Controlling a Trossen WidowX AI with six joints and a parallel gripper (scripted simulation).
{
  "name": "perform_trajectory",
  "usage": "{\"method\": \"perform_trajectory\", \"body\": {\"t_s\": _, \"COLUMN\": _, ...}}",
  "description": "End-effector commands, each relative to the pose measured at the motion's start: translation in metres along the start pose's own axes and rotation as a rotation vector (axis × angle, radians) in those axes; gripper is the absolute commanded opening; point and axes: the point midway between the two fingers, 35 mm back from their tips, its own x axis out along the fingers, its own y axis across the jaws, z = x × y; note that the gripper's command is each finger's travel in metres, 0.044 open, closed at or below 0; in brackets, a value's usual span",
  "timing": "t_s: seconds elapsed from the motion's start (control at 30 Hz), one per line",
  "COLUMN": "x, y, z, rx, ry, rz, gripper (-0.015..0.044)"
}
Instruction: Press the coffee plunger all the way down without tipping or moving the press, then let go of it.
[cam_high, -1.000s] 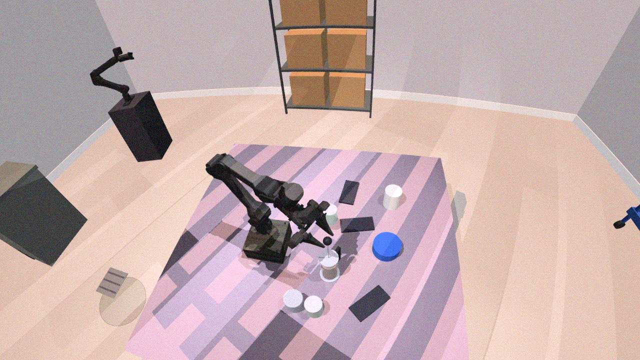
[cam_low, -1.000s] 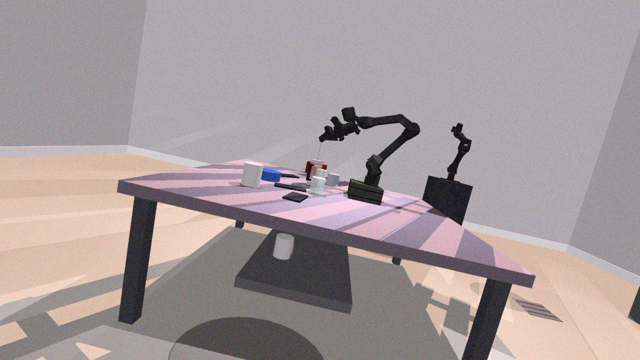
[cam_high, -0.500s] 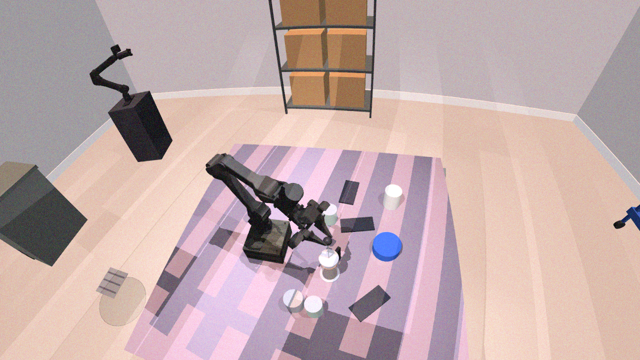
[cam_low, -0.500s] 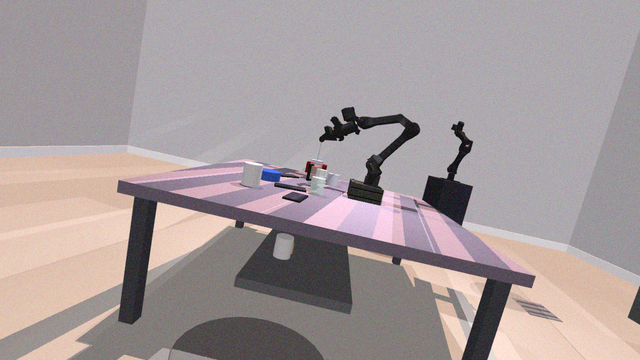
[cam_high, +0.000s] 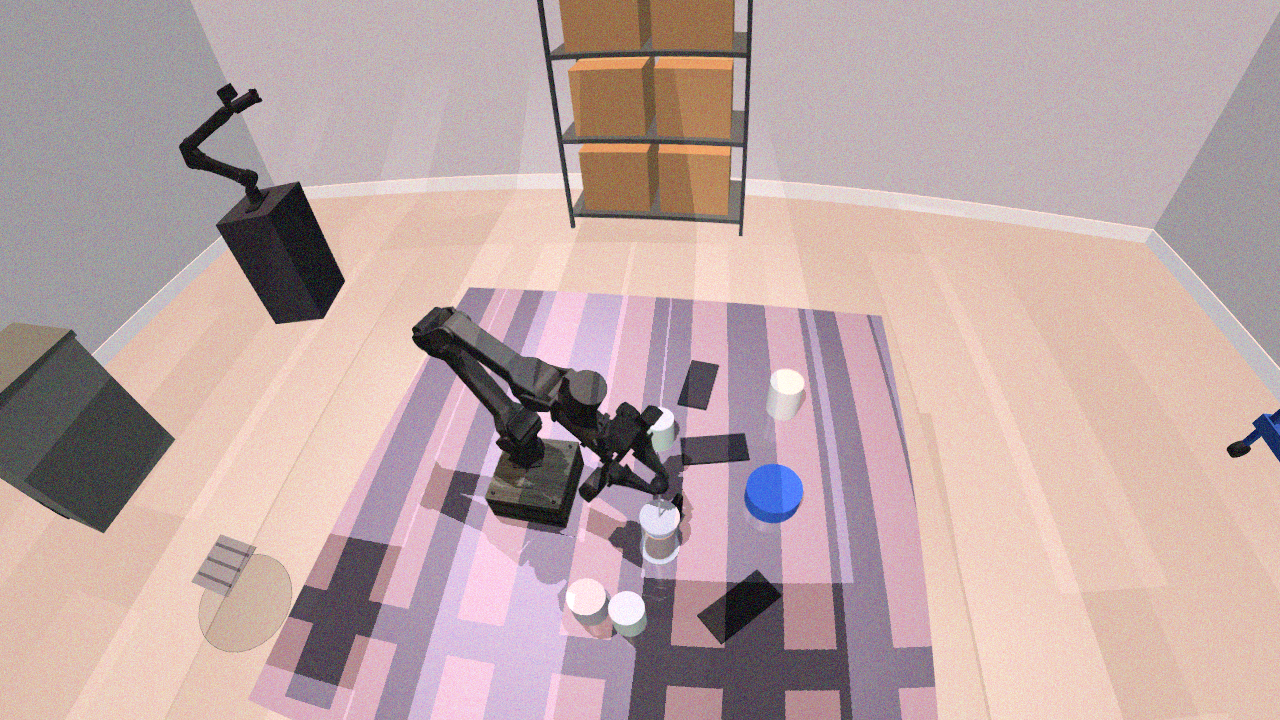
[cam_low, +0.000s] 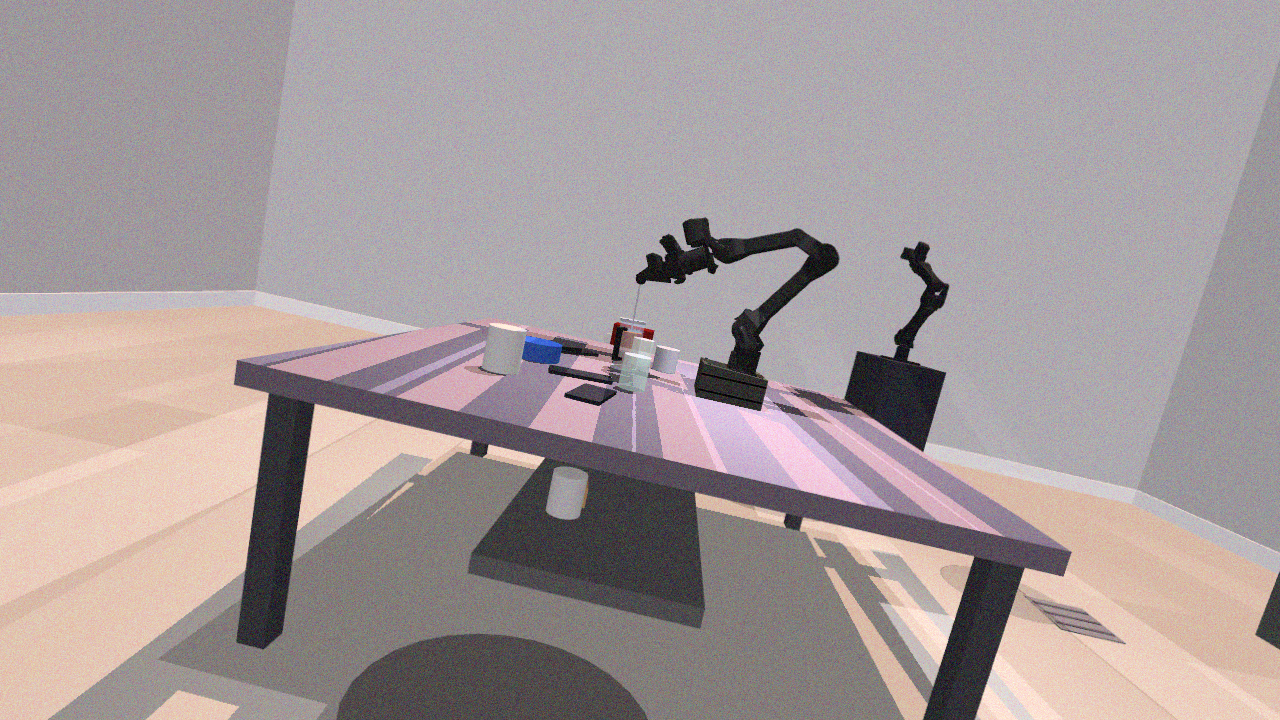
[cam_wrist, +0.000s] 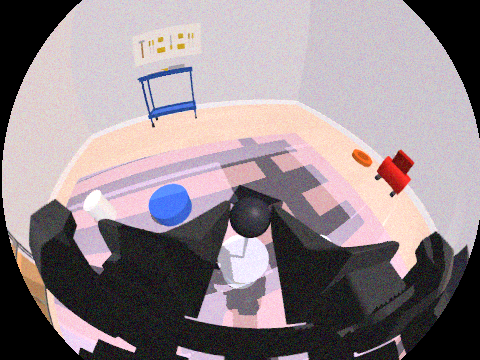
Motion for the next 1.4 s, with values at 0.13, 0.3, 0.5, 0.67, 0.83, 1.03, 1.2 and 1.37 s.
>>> {"method": "perform_trajectory", "body": {"t_s": 0.13, "x": 0.014, "y": 0.001, "z": -0.026, "rx": -0.007, "ry": 0.051, "rz": 0.002, "gripper": 0.0121}}
{"method": "perform_trajectory", "body": {"t_s": 0.3, "x": 0.019, "y": 0.001, "z": -0.033, "rx": -0.007, "ry": 0.051, "rz": 0.002, "gripper": 0.0121}}
{"method": "perform_trajectory", "body": {"t_s": 0.5, "x": 0.025, "y": 0.0, "z": -0.041, "rx": -0.007, "ry": 0.051, "rz": 0.002, "gripper": 0.0121}}
{"method": "perform_trajectory", "body": {"t_s": 0.67, "x": 0.03, "y": 0.0, "z": -0.047, "rx": -0.007, "ry": 0.05, "rz": 0.002, "gripper": 0.0121}}
{"method": "perform_trajectory", "body": {"t_s": 0.83, "x": 0.035, "y": 0.0, "z": -0.054, "rx": -0.007, "ry": 0.05, "rz": 0.002, "gripper": 0.0121}}
{"method": "perform_trajectory", "body": {"t_s": 1.03, "x": 0.041, "y": 0.0, "z": -0.062, "rx": -0.007, "ry": 0.05, "rz": 0.002, "gripper": 0.0121}}
{"method": "perform_trajectory", "body": {"t_s": 1.2, "x": 0.047, "y": 0.0, "z": -0.067, "rx": -0.007, "ry": 0.05, "rz": 0.002, "gripper": 0.0121}}
{"method": "perform_trajectory", "body": {"t_s": 1.37, "x": 0.054, "y": -0.001, "z": -0.071, "rx": -0.007, "ry": 0.05, "rz": 0.002, "gripper": 0.0121}}
